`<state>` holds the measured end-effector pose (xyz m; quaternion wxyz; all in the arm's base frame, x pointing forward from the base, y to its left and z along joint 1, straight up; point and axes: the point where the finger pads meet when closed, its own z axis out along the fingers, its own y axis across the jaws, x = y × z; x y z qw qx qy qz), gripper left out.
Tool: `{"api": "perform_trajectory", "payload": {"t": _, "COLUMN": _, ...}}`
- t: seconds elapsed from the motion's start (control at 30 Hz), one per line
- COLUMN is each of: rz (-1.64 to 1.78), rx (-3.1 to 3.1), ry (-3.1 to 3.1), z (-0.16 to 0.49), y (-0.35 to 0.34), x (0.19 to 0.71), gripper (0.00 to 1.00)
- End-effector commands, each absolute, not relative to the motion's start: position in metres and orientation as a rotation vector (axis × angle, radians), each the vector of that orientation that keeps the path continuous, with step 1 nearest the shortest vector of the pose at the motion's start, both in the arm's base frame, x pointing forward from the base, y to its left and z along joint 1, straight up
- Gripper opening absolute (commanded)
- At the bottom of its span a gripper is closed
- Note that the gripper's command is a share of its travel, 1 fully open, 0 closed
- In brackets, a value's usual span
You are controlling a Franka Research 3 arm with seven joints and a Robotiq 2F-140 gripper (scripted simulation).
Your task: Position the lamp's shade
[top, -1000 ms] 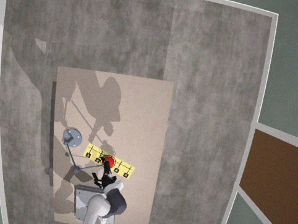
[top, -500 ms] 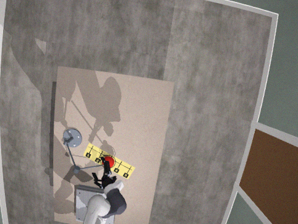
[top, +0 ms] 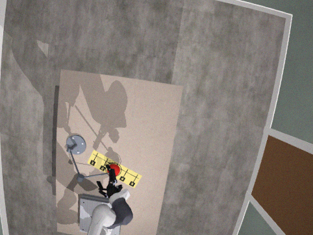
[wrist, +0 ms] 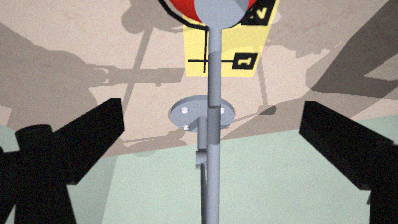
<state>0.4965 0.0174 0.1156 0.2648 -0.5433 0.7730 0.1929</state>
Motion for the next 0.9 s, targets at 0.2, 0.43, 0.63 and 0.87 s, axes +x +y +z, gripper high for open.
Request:
{"api": "perform_trajectory", "payload": {"t": 0.2, "rz": 0.521, "rx": -1.468, "ry": 2.088, "z": 0.116, "y": 0.017, "x": 0.497, "gripper": 1.0}}
{"api": "perform_trajectory", "payload": {"t": 0.43, "rz": 0.521, "rx": -1.468, "ry": 2.088, "z": 0.136, "y": 0.002, "x": 0.491, "gripper": 1.0}}
{"api": "perform_trajectory", "payload": {"t": 0.63, "rz": 0.521, "rx": -1.468, "ry": 2.088, "z": 0.157, "y": -0.013, "x": 0.485, "gripper": 1.0}}
{"api": "perform_trajectory", "payload": {"t": 0.87, "rz": 0.516, "rx": -1.468, "ry": 2.087, "z": 0.173, "y": -0.025, "x": 0.482, "gripper": 1.0}}
